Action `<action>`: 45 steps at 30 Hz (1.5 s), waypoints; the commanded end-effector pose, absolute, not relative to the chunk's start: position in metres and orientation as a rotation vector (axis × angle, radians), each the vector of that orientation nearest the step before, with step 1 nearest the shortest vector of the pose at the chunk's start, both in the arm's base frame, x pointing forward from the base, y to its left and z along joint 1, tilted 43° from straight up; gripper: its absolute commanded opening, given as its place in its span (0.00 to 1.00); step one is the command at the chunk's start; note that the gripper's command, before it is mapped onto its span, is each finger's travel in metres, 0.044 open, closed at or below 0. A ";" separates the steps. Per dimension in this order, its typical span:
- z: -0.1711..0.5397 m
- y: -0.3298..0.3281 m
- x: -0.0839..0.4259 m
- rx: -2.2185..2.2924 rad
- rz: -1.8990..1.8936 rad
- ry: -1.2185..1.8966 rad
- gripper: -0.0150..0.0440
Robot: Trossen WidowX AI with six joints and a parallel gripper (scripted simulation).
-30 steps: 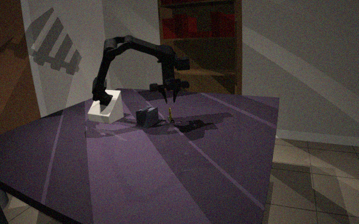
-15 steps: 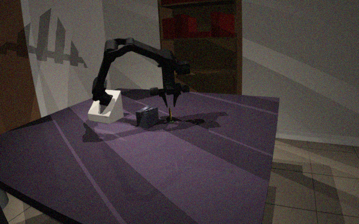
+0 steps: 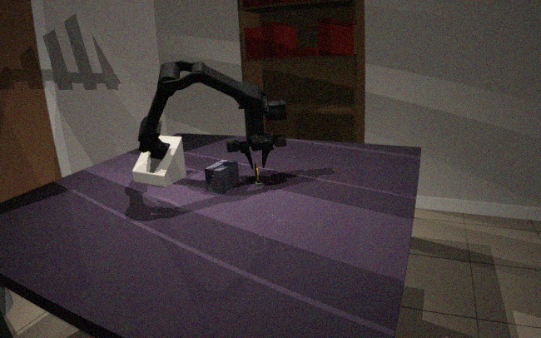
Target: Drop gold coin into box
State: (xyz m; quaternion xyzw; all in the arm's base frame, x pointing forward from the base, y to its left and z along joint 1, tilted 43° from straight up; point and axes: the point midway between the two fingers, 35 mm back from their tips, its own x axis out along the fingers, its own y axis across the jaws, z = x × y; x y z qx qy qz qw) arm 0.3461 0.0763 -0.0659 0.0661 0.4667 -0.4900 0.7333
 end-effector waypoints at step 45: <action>-0.077 0.066 0.345 0.127 -1.081 1.033 0.25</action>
